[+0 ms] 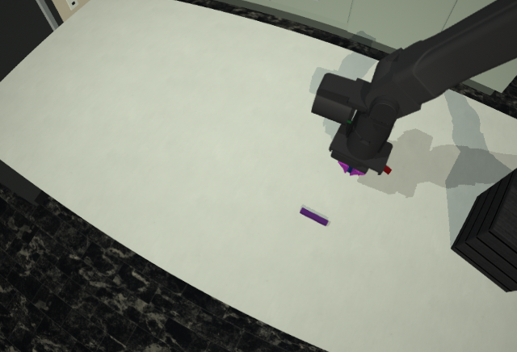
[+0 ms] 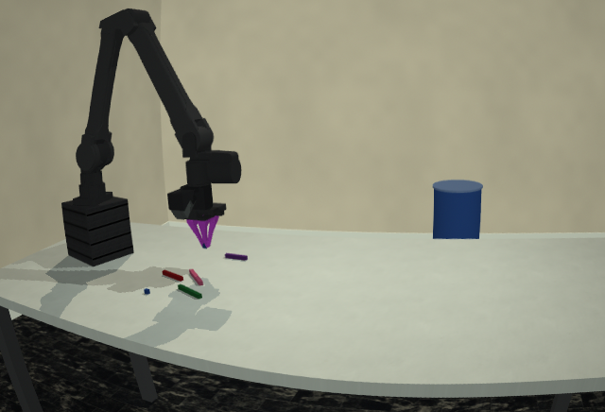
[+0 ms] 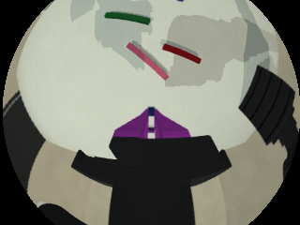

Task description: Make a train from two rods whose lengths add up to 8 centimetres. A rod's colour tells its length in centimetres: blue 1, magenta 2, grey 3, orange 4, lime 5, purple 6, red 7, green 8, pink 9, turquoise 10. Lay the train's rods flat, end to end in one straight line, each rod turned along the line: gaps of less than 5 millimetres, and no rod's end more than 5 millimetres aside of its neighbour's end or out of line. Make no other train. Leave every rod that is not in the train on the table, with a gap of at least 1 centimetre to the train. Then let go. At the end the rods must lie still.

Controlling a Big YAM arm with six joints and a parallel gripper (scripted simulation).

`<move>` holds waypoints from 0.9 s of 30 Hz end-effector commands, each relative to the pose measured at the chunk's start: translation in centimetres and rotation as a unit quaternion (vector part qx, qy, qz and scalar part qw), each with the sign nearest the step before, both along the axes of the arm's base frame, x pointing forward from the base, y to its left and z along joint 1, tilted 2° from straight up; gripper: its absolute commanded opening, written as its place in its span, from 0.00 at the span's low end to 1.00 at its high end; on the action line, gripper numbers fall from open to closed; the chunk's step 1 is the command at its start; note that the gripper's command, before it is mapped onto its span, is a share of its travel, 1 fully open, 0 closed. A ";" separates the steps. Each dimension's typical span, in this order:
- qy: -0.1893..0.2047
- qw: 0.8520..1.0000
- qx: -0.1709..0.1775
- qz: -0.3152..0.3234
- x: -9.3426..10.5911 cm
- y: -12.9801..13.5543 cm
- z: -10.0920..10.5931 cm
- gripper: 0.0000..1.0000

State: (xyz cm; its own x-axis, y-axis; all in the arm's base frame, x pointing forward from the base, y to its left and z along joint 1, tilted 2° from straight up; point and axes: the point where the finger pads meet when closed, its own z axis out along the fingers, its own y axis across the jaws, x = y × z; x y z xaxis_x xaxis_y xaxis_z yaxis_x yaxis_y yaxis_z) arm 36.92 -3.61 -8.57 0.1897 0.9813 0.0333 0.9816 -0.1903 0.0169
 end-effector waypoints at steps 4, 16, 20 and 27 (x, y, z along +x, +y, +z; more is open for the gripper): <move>-0.024 1.000 -0.005 0.003 2.3 -0.5 4.7 0.04; -0.002 1.000 -0.003 -0.001 0.7 -0.6 5.0 0.04; -0.003 1.000 -0.003 -0.001 0.6 -0.1 5.1 0.04; -0.014 1.000 0.002 -0.013 -2.0 7.7 5.4 0.04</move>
